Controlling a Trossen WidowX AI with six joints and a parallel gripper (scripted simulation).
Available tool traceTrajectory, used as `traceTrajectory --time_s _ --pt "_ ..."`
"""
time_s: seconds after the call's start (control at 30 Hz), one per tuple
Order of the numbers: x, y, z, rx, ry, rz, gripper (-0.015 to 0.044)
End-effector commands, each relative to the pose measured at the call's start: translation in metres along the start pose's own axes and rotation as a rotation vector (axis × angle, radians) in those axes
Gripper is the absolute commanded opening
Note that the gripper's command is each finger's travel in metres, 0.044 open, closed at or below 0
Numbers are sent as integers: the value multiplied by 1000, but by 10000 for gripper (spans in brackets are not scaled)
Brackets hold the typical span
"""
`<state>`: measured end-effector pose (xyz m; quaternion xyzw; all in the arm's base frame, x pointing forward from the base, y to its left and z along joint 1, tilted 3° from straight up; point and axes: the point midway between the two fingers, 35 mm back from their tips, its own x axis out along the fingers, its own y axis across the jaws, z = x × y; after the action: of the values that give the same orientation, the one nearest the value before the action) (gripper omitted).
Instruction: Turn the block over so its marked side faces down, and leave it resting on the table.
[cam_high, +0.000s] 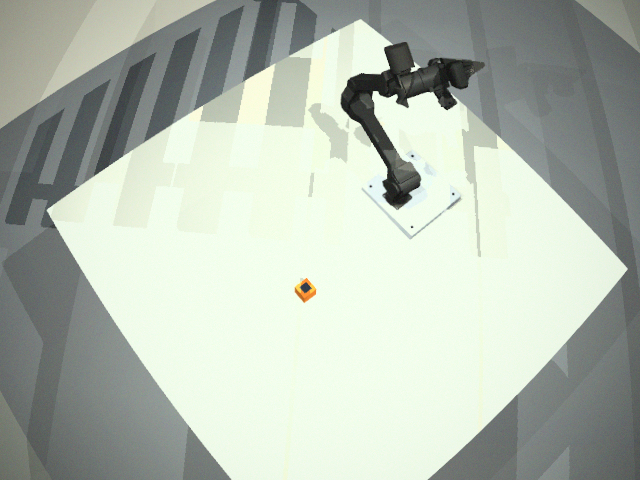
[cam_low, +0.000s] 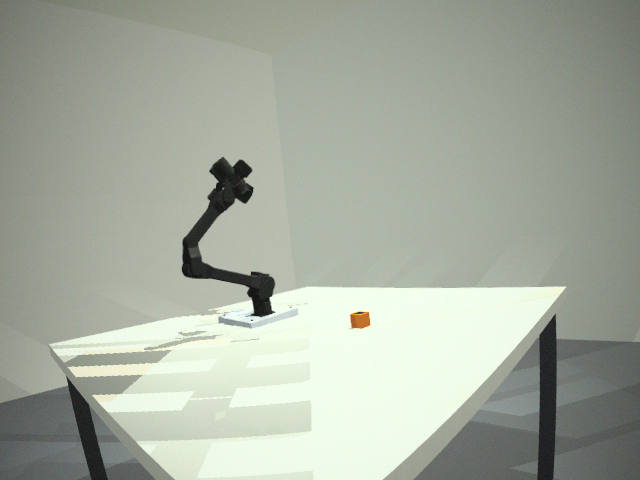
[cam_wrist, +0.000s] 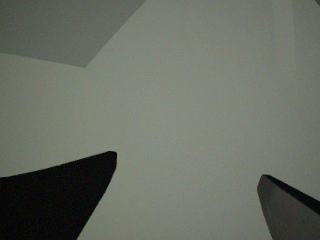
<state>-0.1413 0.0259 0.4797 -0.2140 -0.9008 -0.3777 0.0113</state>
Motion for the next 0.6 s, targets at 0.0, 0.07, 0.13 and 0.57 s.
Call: traceTrajectory --time_s 0.0,0.07,0.13,0.57 --pt "0 1 1 -2 -2 3 426" --pt "2 9 7 -19 -23 29 440" --pt "5 26 19 -52 -67 79 440" --pt "-39 160 150 -280 -638 402 440"
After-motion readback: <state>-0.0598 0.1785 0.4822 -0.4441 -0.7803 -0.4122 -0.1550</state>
